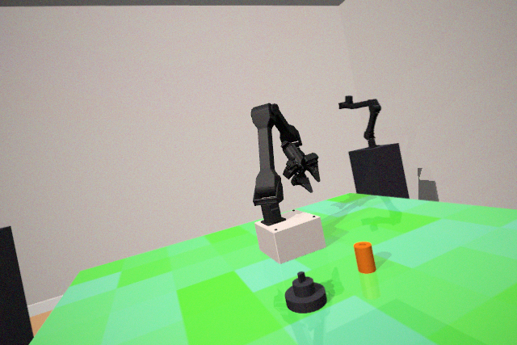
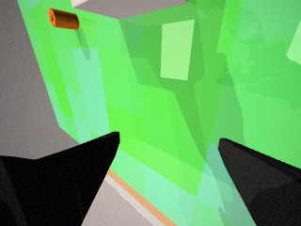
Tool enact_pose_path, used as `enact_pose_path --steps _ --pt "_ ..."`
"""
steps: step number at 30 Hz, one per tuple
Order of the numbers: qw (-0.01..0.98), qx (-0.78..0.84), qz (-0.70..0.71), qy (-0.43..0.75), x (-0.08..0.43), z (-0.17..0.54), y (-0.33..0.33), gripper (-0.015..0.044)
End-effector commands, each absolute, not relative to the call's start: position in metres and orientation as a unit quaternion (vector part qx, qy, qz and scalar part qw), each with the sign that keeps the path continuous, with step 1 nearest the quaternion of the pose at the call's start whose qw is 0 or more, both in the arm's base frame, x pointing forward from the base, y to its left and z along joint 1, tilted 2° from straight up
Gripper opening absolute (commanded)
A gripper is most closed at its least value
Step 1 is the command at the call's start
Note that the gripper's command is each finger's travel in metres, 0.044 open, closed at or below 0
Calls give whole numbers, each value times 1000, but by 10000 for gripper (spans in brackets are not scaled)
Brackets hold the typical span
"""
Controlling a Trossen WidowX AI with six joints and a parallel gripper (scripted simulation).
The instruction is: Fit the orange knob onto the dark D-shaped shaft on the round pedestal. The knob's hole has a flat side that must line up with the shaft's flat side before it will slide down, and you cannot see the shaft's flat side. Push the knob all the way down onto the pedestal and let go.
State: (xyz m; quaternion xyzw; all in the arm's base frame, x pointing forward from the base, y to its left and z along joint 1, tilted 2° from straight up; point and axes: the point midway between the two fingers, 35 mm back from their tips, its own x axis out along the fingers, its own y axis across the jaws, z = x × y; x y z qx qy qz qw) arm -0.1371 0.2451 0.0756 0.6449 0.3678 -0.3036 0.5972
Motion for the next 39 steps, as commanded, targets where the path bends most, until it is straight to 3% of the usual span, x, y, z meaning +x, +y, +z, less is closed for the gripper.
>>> enact_pose_path --steps 1,10,18,39 --pt "591 650 -308 365 -137 76 245 426" --pt "257 814 -485 189 -131 74 244 440" --pt "-82 822 -562 -44 -126 74 245 440" --pt "-492 604 -483 -400 -122 75 246 440"
